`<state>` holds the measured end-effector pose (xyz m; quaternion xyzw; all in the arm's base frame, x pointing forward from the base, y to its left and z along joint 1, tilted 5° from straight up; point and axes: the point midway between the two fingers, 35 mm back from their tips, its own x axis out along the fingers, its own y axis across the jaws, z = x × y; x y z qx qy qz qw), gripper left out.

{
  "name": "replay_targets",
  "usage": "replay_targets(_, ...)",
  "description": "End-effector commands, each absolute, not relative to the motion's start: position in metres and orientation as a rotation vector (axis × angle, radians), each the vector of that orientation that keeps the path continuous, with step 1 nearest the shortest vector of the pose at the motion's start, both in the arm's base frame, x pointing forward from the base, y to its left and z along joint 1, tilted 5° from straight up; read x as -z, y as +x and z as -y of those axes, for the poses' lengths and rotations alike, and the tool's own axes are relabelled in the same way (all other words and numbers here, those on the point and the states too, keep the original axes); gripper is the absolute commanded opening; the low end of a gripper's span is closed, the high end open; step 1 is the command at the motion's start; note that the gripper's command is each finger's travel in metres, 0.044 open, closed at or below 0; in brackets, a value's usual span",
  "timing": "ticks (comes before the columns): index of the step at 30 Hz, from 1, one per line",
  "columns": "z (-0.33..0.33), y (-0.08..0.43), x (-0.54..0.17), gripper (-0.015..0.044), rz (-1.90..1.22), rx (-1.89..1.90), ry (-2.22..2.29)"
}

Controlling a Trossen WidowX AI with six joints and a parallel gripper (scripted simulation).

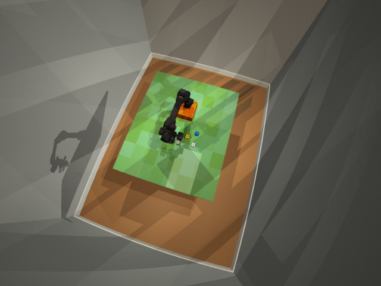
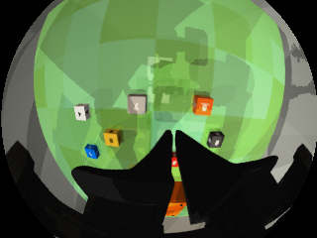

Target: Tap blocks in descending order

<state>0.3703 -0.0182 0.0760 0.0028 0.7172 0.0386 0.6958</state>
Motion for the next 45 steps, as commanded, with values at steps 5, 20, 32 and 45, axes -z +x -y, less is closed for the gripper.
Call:
replay_targets(5, 0.082, 0.369, -0.076, 0.002, -1.597, -0.061, 0.012)
replay_targets(20, 0.078, 0.366, 0.005, 0.002, -1.597, -0.061, 0.013)
replay_targets(32, 0.077, 0.366, 0.023, 0.002, -1.597, -0.061, 0.013)
replay_targets(45, 0.076, 0.365, 0.035, 0.002, -1.598, -0.061, 0.013)
